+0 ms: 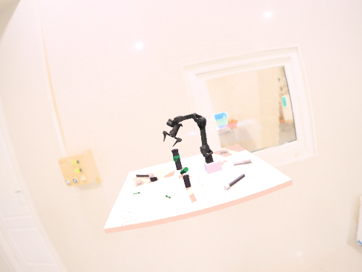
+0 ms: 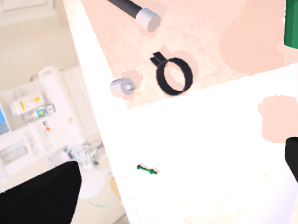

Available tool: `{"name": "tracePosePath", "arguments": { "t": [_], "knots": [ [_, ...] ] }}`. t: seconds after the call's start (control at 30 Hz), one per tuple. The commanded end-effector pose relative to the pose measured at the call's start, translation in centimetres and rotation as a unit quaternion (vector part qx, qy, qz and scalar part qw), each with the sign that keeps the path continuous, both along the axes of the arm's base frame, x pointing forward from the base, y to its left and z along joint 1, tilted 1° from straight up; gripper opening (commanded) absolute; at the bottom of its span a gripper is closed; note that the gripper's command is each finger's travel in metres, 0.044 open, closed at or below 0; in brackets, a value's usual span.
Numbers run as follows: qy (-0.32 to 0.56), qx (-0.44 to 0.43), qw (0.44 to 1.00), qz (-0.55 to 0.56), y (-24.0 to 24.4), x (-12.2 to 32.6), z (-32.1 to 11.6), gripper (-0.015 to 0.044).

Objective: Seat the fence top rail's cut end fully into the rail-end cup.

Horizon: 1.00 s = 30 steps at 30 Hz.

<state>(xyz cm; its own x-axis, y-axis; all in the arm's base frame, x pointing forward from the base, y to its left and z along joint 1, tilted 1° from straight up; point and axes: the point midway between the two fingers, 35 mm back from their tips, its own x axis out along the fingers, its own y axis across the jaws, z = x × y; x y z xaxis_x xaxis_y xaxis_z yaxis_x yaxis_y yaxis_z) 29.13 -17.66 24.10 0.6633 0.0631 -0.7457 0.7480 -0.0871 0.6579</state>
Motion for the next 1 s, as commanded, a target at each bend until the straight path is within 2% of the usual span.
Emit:
{"name": "tracePosePath", "arguments": {
  "t": [0.0,0.13,0.23,0.33,0.77,0.87,0.97],
  "knots": [
    [0.037,-0.196,0.955,0.218,6.6,-1.5,-1.7,0.044],
    [0.052,-0.311,0.879,0.358,10.1,-3.0,-2.9,0.044],
    [0.061,-0.392,0.796,0.458,12.3,-4.5,-3.9,0.044],
    [0.065,-0.442,0.727,0.522,13.5,-5.5,-4.7,0.044],
    [0.065,-0.448,0.717,0.529,13.5,-5.6,-4.7,0.044],
    [0.064,-0.467,0.681,0.561,12.7,-5.2,-4.8,0.044],
    [0.06,-0.499,0.609,0.613,11.0,-4.6,-5.0,0.044]
  ]
}}
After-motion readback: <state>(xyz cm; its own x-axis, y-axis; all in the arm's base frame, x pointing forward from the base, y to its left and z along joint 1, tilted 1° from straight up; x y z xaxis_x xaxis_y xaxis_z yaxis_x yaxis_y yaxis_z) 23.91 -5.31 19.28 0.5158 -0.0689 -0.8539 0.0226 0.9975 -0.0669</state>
